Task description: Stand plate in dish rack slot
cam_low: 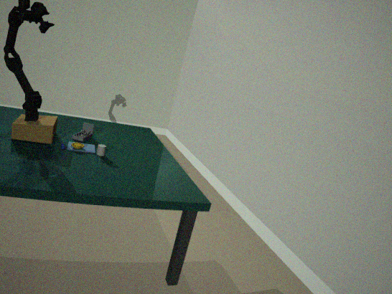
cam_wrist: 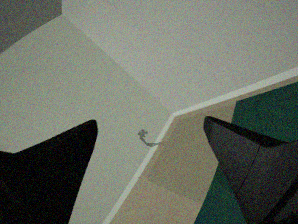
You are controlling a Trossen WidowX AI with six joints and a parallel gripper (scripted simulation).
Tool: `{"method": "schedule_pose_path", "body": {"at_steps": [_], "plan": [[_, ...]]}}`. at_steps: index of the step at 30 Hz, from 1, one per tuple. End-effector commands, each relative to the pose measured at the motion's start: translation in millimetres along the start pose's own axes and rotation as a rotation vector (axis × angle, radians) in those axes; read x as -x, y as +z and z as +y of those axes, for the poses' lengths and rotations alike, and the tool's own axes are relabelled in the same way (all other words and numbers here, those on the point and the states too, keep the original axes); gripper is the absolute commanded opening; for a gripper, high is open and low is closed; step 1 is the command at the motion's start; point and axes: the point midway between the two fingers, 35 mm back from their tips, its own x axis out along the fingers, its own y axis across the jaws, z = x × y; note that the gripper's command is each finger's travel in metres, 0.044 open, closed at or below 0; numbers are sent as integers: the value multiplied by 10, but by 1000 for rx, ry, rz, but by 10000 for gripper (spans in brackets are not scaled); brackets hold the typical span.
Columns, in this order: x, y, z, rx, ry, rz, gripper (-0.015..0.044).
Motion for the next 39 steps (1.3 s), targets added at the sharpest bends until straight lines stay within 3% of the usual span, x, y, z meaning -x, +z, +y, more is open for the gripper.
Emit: {"method": "schedule_pose_path", "body": {"at_steps": [1,9,24,39], "plan": [[-1,6,-5,0,-1,-1,400],[-36,418,-366,-10,-68,-62,400],[-123,1192,-1512,-96,-303,-146,400],[-187,1489,-2784,-136,-585,-89,400]]}}
